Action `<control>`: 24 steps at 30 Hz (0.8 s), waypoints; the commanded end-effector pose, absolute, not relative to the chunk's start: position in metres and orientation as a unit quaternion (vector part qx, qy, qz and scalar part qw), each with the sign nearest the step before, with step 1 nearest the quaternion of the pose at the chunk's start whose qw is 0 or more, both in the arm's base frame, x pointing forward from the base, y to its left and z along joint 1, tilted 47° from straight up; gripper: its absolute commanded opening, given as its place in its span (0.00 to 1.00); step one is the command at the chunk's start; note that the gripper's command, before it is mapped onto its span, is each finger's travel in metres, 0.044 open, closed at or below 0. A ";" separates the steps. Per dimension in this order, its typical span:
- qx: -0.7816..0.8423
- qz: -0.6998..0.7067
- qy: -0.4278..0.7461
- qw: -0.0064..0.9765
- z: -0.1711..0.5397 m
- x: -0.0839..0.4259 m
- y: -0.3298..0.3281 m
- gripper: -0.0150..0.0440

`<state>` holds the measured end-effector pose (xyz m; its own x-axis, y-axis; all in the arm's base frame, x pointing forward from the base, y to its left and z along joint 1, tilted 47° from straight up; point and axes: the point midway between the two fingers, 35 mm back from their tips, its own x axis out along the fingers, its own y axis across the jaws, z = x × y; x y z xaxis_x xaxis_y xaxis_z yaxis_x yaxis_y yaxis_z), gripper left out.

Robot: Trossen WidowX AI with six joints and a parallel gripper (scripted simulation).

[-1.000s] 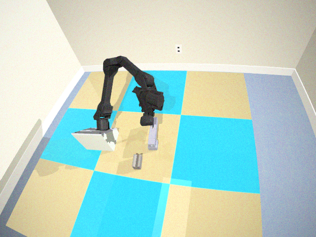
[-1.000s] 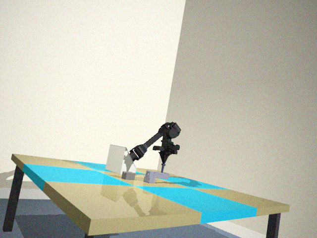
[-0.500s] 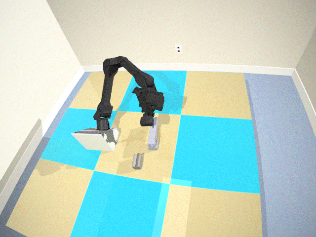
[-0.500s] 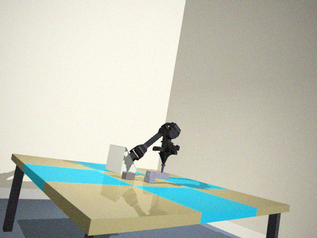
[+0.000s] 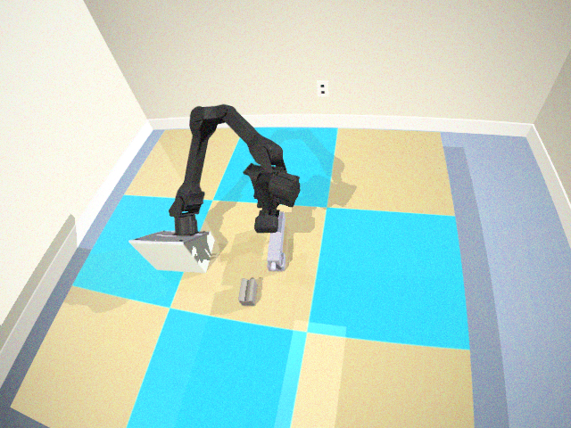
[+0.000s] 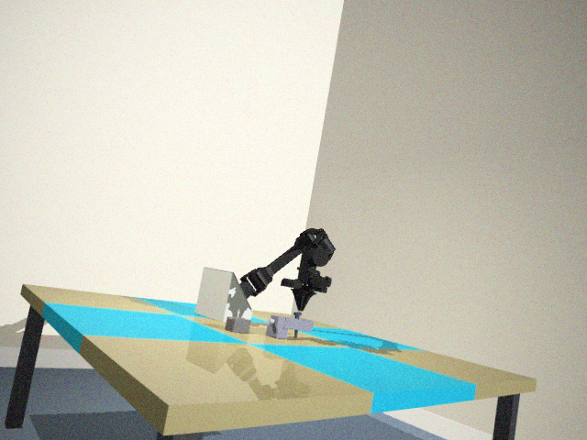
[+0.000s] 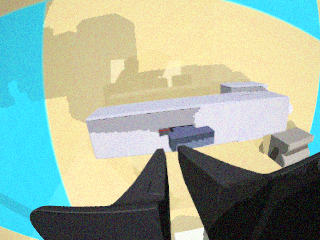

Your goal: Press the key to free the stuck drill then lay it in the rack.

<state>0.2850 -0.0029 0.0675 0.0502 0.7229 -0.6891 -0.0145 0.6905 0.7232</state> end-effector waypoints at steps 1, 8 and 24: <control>0.281 0.275 0.632 0.668 0.078 0.289 -0.020 0.48; 0.282 0.276 0.632 0.667 0.114 0.287 -0.061 0.79; -0.079 0.542 0.421 0.723 -0.004 0.300 -0.090 1.00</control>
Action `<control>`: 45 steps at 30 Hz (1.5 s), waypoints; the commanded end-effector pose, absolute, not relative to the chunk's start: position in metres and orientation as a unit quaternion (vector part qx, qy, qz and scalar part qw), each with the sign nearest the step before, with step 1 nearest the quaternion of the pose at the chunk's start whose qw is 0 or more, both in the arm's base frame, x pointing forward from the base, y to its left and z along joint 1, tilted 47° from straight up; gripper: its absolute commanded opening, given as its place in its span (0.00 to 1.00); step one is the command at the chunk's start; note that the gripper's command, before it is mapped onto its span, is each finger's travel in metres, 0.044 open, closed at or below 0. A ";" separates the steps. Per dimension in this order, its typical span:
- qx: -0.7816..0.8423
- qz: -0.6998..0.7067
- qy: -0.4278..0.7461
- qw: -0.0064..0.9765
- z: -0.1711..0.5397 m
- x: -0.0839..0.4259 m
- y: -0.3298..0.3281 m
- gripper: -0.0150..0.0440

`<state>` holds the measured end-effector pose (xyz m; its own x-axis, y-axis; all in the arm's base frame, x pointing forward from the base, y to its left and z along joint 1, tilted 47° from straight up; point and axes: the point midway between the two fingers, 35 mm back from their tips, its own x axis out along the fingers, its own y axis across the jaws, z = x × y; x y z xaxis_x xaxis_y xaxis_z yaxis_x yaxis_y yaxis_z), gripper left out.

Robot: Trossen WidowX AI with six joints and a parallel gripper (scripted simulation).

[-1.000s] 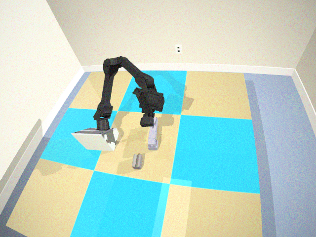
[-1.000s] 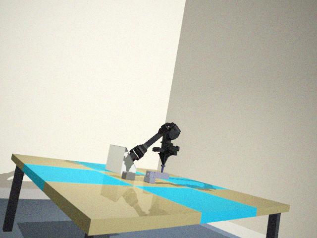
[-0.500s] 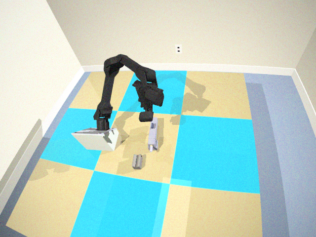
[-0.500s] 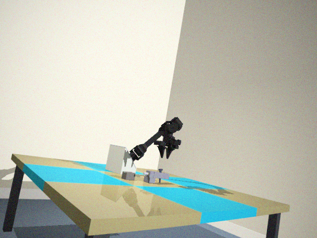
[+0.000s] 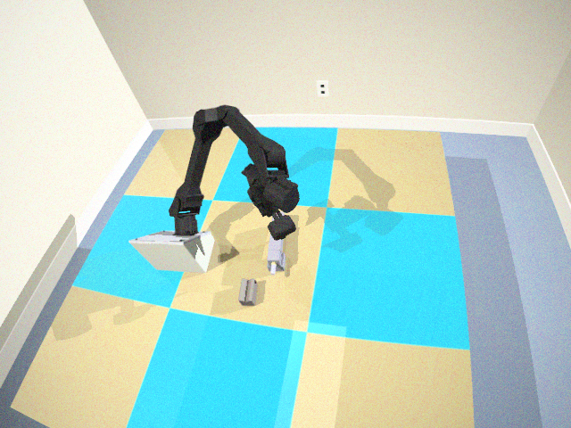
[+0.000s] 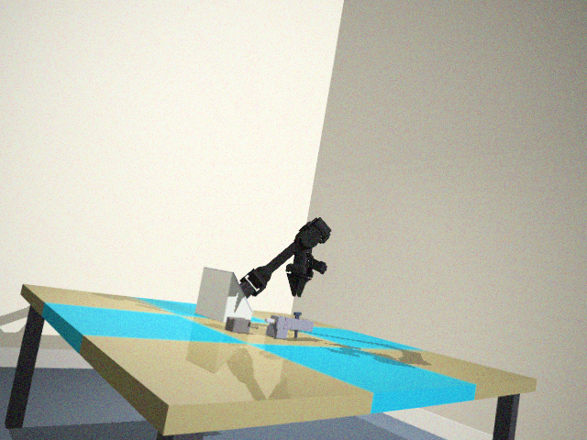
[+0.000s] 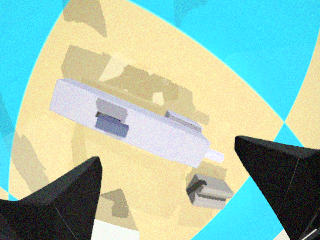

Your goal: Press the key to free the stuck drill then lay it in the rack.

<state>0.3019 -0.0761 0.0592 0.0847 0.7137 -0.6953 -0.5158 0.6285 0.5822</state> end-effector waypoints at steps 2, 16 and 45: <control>-0.109 0.560 0.398 0.719 -0.014 0.299 -0.092 1.00; -0.275 0.641 0.251 0.671 -0.069 0.291 -0.102 1.00; -0.275 0.641 0.252 0.671 -0.075 0.293 -0.091 1.00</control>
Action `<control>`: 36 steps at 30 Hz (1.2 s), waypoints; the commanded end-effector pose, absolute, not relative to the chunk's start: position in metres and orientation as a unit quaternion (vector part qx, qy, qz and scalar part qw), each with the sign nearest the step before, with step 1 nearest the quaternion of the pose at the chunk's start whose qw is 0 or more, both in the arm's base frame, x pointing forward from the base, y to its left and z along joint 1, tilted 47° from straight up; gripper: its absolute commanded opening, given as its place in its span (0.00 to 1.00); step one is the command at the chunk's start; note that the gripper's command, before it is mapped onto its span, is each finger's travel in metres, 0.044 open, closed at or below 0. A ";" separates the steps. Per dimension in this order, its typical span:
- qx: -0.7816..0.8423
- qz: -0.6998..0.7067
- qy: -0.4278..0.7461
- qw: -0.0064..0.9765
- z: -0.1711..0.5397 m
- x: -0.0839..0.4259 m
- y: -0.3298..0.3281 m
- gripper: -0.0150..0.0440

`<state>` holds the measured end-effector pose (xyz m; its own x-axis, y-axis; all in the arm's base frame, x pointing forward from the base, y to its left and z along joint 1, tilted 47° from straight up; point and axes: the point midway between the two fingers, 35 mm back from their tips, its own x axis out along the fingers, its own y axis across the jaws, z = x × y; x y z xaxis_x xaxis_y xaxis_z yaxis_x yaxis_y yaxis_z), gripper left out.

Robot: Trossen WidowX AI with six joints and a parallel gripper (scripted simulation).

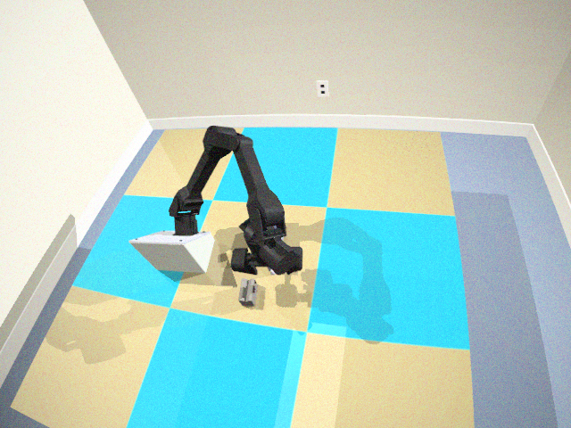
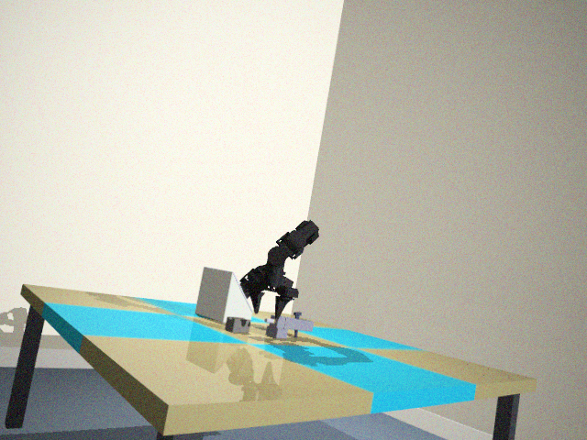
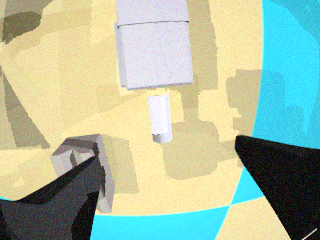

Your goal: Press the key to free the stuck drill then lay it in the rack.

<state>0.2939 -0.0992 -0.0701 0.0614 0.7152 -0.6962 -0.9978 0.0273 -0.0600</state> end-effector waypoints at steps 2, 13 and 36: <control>-0.275 0.641 0.252 0.671 -0.076 0.293 -0.088 1.00; -0.275 0.641 0.252 0.671 -0.085 0.294 -0.072 1.00; -0.281 0.640 0.250 0.670 -0.092 0.295 -0.058 0.82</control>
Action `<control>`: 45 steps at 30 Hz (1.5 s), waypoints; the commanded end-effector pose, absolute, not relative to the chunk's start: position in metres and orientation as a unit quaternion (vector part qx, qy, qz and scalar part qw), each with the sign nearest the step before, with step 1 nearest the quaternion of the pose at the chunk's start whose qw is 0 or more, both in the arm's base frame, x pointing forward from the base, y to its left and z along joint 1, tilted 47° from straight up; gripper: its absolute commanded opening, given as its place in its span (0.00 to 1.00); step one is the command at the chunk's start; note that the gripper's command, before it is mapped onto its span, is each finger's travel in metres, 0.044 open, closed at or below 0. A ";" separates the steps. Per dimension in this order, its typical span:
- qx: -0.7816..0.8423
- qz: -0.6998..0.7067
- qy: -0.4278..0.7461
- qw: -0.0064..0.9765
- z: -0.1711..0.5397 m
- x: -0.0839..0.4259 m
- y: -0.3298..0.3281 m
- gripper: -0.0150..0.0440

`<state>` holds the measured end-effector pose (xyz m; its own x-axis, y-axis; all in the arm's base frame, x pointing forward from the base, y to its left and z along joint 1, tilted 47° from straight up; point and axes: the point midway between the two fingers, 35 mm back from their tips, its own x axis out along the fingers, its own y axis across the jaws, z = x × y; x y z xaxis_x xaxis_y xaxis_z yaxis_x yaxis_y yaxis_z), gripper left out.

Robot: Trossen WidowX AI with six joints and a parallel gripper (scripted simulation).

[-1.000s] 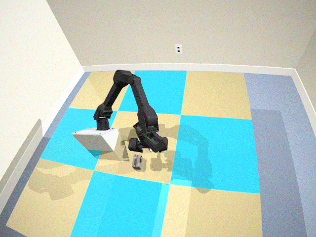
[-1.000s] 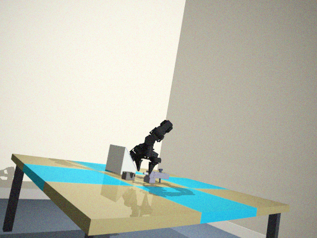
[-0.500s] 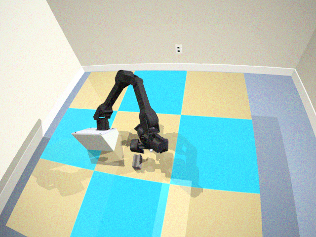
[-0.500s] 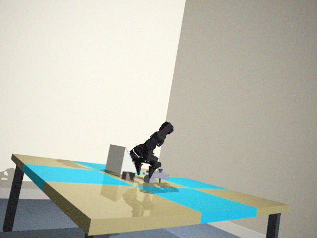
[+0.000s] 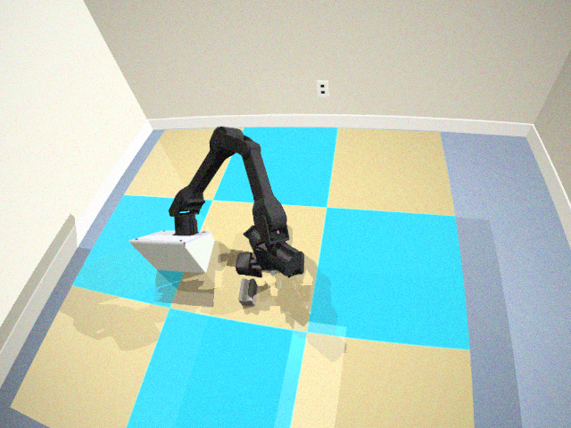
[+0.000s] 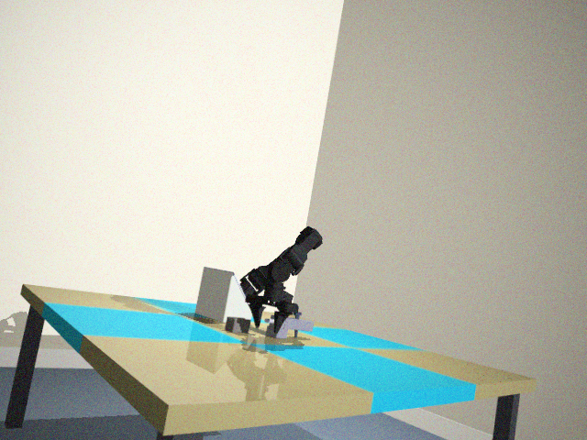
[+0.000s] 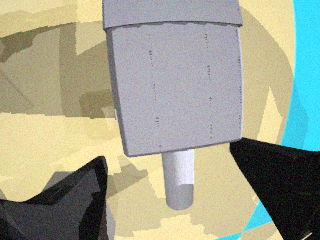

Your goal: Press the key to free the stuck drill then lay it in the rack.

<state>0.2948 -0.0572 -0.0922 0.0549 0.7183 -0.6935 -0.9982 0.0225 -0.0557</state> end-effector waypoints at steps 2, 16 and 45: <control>-0.281 0.640 0.250 0.670 -0.092 0.295 -0.058 0.73; -0.281 0.640 0.250 0.670 -0.092 0.295 -0.058 0.25; -0.275 0.641 0.251 0.671 -0.114 0.295 -0.079 0.25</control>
<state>0.2954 -0.0742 -0.1075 0.0564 0.7223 -0.6893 -0.9983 0.0290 -0.0514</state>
